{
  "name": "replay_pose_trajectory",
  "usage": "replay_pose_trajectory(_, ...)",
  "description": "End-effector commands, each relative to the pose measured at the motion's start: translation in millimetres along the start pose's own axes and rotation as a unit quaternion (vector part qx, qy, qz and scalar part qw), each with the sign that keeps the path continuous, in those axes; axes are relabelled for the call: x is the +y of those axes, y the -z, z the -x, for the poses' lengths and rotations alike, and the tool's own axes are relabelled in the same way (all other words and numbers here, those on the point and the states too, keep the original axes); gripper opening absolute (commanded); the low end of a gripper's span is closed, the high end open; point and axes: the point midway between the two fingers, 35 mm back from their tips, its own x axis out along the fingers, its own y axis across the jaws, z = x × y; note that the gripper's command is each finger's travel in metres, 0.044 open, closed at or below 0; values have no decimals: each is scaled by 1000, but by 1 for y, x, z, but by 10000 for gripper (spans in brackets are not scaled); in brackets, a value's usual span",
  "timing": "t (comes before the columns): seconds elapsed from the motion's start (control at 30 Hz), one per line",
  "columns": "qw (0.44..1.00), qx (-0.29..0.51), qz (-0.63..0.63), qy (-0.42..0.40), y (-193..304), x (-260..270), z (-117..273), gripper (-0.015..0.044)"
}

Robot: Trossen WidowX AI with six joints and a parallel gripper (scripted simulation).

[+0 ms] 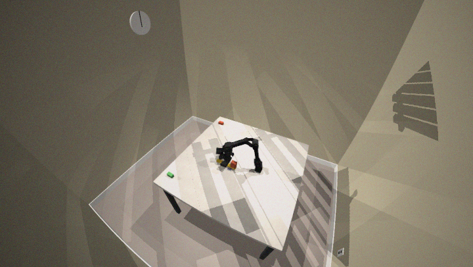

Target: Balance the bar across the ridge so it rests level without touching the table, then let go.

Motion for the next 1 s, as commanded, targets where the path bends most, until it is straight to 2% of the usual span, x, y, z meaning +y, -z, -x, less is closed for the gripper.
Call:
replay_pose_trajectory(0.0,1000,0,-2,0,0,0,-1,0)
replay_pose_trajectory(0.97,1000,0,-2,0,0,0,-3,0)
